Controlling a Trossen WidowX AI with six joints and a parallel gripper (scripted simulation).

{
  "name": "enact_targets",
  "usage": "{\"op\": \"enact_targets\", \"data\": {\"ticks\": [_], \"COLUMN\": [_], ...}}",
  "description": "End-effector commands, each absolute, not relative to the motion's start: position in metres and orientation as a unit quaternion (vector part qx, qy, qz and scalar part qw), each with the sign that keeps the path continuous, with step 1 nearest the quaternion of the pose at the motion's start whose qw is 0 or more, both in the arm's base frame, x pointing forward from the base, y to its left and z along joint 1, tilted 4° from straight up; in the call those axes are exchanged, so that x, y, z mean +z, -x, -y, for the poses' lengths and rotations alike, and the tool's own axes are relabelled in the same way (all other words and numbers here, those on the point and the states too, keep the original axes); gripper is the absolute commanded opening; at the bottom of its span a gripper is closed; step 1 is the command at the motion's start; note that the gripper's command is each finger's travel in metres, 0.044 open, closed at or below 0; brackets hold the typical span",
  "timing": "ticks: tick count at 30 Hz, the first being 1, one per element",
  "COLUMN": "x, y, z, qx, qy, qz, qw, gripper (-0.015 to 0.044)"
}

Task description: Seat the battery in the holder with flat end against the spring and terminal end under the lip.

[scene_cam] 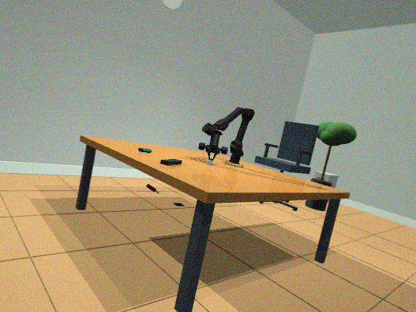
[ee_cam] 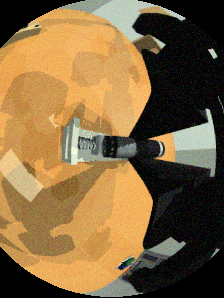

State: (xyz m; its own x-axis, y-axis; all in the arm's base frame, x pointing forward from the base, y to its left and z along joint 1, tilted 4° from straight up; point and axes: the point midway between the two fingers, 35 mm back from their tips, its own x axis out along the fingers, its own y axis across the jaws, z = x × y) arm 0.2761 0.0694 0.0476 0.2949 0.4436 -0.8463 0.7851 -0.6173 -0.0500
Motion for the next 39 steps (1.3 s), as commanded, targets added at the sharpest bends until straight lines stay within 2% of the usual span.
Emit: {"op": "enact_targets", "data": {"ticks": [1, 39], "x": [0.047, 0.039], "y": [-0.275, -0.263], "z": [-0.069, -0.055], "qx": [-0.431, -0.469], "qy": [-0.787, -0.767], "qz": [-0.399, -0.391], "qw": [0.188, 0.197], "gripper": [0.0064, 0.0064]}}
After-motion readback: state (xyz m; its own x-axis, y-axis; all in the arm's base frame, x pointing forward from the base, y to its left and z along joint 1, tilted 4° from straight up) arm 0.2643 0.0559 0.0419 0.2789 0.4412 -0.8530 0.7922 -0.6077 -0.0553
